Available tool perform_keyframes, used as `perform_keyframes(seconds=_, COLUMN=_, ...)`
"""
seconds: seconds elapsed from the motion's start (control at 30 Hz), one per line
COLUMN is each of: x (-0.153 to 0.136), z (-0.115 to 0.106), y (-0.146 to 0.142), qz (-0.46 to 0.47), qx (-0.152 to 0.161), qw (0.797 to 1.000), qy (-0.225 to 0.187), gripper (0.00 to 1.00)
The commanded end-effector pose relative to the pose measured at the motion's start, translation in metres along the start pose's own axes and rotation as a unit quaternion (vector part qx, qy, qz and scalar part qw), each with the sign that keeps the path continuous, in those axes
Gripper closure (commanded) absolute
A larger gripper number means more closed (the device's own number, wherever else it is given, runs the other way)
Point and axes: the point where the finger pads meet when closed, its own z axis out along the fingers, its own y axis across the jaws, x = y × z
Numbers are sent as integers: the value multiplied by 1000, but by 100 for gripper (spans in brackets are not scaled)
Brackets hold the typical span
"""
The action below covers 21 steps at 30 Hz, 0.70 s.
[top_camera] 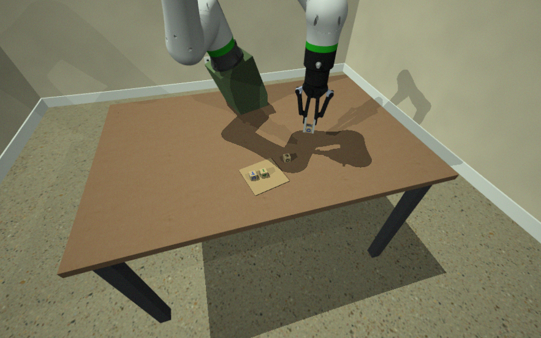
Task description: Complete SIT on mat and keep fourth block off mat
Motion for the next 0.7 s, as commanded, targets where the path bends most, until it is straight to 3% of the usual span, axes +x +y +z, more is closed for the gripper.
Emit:
perform_keyframes(seconds=0.0, x=-11, z=-1, y=-4, qz=-70, qx=-1, qw=998, qy=3, gripper=87)
perform_keyframes(seconds=0.2, x=-19, z=-1, y=-8, qz=-125, qx=-1, qw=992, qy=3, gripper=87)
perform_keyframes(seconds=0.67, x=-52, z=-2, y=-25, qz=-330, qx=-3, qw=944, qy=3, gripper=87)
